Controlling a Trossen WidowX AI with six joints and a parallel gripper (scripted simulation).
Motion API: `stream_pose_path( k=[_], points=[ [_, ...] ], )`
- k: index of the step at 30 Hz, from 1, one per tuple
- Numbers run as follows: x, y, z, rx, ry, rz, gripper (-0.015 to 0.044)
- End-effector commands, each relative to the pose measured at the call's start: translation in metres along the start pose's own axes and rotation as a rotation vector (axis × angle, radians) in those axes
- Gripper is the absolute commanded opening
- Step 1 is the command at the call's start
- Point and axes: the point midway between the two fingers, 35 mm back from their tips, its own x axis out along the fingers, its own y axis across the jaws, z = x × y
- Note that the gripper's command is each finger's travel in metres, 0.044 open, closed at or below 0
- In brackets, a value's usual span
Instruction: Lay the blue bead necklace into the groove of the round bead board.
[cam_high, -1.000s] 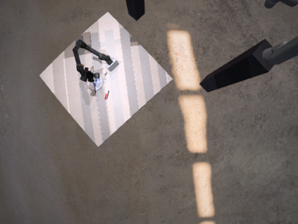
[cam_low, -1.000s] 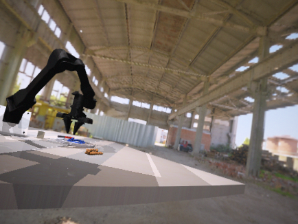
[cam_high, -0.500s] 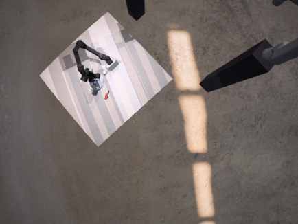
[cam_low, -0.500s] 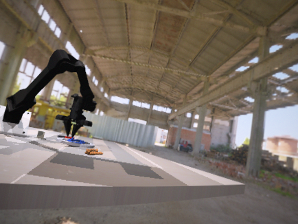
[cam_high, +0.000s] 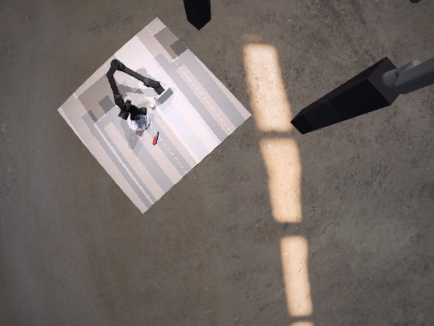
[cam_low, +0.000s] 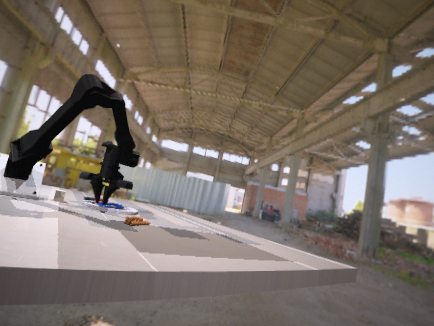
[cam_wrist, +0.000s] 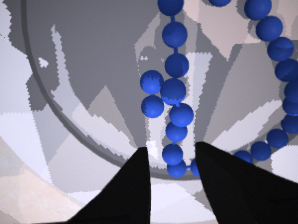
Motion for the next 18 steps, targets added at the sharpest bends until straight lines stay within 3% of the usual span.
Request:
stream_pose_path(
  k=[1, 18],
  points=[
    [-0.0005, -0.0001, 0.0, 0.001, 0.0, 0.0, 0.0015],
    [-0.0005, -0.0001, 0.0, 0.001, 0.0, 0.0, 0.0]
  ],
)
